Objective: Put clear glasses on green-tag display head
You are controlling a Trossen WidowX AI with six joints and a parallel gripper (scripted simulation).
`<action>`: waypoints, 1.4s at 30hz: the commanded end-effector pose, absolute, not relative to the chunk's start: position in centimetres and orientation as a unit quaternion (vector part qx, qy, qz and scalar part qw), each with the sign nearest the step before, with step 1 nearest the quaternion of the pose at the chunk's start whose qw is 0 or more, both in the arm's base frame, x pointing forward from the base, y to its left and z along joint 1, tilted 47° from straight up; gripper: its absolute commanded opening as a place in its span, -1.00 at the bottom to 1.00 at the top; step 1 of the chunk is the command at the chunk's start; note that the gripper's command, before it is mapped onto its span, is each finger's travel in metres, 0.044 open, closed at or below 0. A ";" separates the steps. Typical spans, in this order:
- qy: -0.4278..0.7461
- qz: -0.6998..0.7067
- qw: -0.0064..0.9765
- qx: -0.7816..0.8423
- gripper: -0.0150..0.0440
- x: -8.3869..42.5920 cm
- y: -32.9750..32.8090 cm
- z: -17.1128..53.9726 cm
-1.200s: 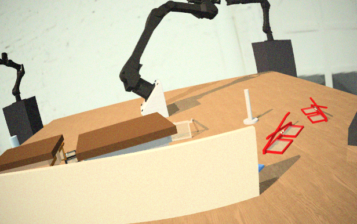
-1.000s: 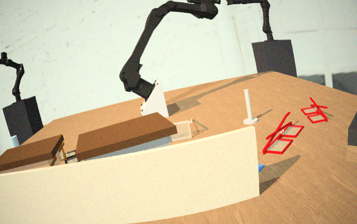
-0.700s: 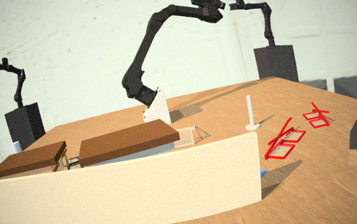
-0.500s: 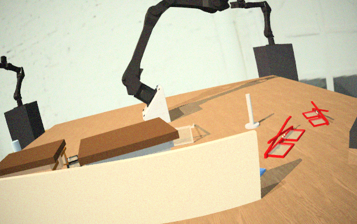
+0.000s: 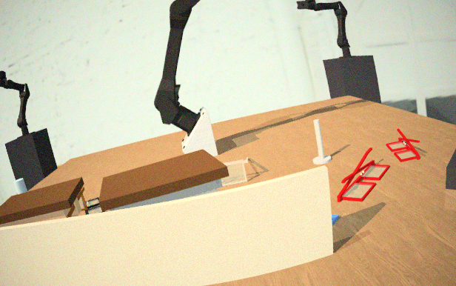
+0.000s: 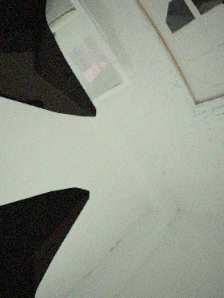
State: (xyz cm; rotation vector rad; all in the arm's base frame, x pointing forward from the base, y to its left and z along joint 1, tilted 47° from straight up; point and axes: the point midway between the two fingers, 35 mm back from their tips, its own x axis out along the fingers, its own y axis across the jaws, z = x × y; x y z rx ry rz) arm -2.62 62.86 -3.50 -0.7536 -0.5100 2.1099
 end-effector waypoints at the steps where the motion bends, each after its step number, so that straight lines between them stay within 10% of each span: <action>1: -0.119 0.807 0.461 -0.350 0.19 3.5 61.8 -4.6; 21: 0.344 0.501 0.556 -0.568 0.19 28.7 37.8 -9.1; 42: 0.658 0.198 0.330 -0.647 0.19 30.2 6.4 0.0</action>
